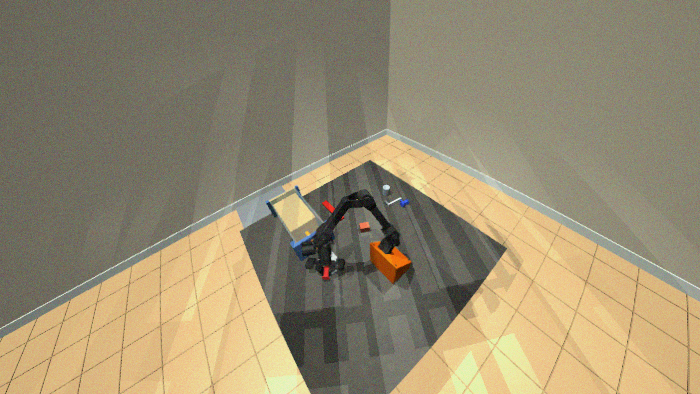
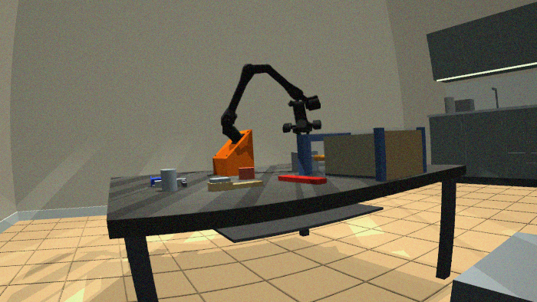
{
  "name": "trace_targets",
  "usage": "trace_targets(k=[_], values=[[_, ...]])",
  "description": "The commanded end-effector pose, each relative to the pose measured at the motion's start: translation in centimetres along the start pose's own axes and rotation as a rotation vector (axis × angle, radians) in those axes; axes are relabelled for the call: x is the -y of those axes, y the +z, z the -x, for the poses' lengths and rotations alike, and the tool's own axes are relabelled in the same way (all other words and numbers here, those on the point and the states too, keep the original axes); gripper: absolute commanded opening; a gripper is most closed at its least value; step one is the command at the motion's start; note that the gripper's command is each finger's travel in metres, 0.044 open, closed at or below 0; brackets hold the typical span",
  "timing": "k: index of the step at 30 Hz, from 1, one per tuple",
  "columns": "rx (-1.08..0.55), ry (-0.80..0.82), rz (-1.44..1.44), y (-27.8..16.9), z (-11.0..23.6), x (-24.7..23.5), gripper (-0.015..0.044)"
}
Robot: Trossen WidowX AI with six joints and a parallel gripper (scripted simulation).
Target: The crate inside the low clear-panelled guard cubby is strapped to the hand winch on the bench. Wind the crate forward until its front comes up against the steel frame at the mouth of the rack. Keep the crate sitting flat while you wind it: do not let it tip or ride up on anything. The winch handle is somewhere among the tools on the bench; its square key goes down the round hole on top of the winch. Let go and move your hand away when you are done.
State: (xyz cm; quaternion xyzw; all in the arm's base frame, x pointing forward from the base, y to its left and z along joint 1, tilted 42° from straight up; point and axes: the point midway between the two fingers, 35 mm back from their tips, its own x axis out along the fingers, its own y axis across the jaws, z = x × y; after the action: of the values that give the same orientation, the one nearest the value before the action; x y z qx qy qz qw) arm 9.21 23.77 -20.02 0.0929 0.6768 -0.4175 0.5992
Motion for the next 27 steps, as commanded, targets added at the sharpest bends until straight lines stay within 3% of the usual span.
trace_targets(k=[1, 27], values=[[0.009, -0.034, -0.010, 0.4, 0.0, 1.7, 0.0000], [0.010, -0.037, -0.010, 1.6, 0.6, 4.6, 0.0000]])
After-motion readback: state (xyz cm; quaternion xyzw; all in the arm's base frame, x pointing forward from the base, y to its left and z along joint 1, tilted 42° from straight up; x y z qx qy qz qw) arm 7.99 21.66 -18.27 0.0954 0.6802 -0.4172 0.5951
